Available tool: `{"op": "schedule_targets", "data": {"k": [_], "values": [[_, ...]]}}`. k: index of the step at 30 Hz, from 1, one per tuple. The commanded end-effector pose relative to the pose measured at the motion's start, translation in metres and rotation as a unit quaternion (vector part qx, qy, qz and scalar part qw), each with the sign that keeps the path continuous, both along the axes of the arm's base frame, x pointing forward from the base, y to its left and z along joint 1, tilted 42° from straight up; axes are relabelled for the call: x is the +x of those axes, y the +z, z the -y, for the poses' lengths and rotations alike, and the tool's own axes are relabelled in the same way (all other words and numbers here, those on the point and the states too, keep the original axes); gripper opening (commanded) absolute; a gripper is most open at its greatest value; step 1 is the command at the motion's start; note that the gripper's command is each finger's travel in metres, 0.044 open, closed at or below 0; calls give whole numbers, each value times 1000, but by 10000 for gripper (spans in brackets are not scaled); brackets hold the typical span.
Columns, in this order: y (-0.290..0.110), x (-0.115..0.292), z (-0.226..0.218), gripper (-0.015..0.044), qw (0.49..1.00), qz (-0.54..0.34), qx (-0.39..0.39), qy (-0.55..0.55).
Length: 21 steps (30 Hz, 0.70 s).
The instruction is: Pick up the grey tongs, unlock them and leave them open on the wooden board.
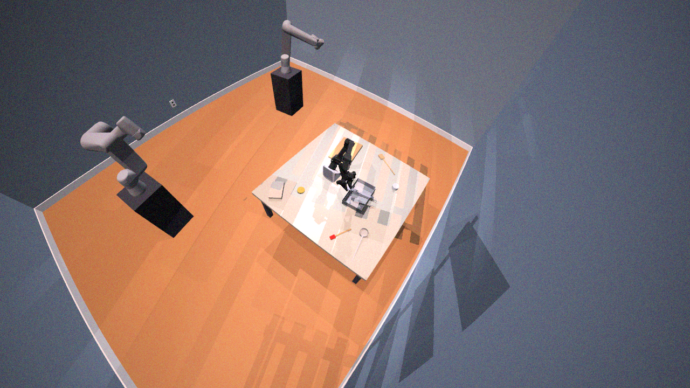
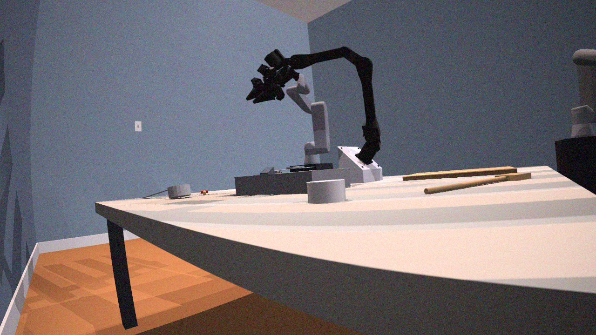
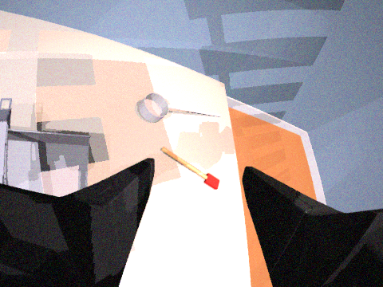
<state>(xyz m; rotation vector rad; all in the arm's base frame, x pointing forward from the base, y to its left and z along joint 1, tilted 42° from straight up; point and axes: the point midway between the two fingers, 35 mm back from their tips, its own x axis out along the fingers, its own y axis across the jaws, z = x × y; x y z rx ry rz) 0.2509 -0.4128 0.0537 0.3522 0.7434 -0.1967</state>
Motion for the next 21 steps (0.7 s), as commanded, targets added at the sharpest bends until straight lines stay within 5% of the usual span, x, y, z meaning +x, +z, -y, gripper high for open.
{"op": "schedule_targets", "data": {"k": [1, 9, 16, 21], "values": [[-5, 48, -49, 260, 998, -49, 27, 41], [-11, 123, -177, 260, 976, -164, 43, 134], [-11, 145, -287, 260, 944, -259, 23, 205], [-11, 145, -310, 260, 935, -280, 12, 220]]}}
